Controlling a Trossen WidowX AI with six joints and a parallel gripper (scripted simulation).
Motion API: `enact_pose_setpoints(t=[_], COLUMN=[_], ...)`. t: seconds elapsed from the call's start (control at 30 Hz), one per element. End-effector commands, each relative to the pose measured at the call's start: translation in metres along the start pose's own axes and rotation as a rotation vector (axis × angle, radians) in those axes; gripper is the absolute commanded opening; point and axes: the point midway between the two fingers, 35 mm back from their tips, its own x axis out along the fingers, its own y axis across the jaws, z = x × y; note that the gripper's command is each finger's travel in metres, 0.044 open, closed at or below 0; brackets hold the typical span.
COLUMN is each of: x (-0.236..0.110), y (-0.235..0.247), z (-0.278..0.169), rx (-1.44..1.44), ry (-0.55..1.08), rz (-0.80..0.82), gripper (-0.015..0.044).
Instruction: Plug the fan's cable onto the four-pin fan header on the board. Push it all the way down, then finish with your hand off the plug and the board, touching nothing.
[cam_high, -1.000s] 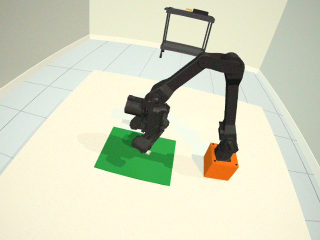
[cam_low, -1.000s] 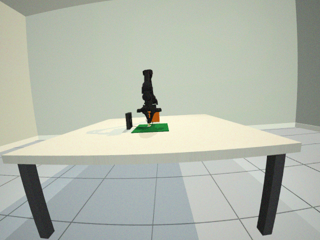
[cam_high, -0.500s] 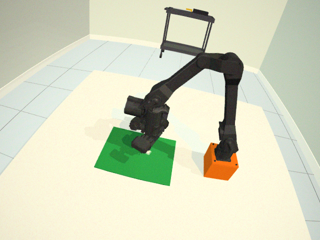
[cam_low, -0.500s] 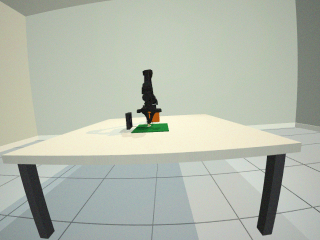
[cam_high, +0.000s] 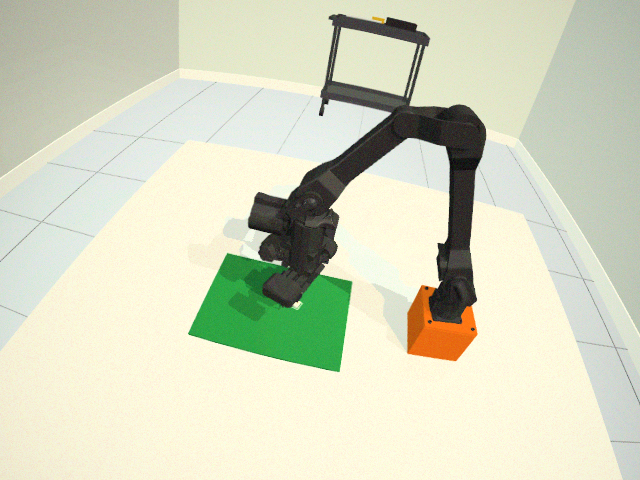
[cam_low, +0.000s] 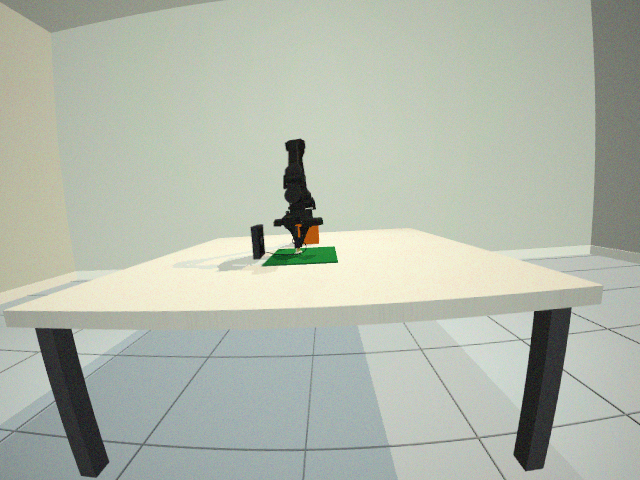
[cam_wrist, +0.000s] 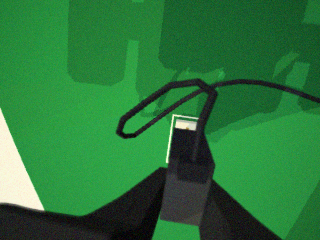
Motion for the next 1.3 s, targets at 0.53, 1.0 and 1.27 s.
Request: enact_pose_setpoints(t=[0.53, 1.0, 1.27], x=[0.009, 0.017, 0.015], y=[0.0, 0.0, 0.0], z=[-0.002, -0.002, 0.0], rx=[-0.002, -0.002, 0.001], ry=[0.004, 0.004, -0.001], rz=[0.003, 0.003, 0.003], gripper=[0.0, 0.0, 0.0079])
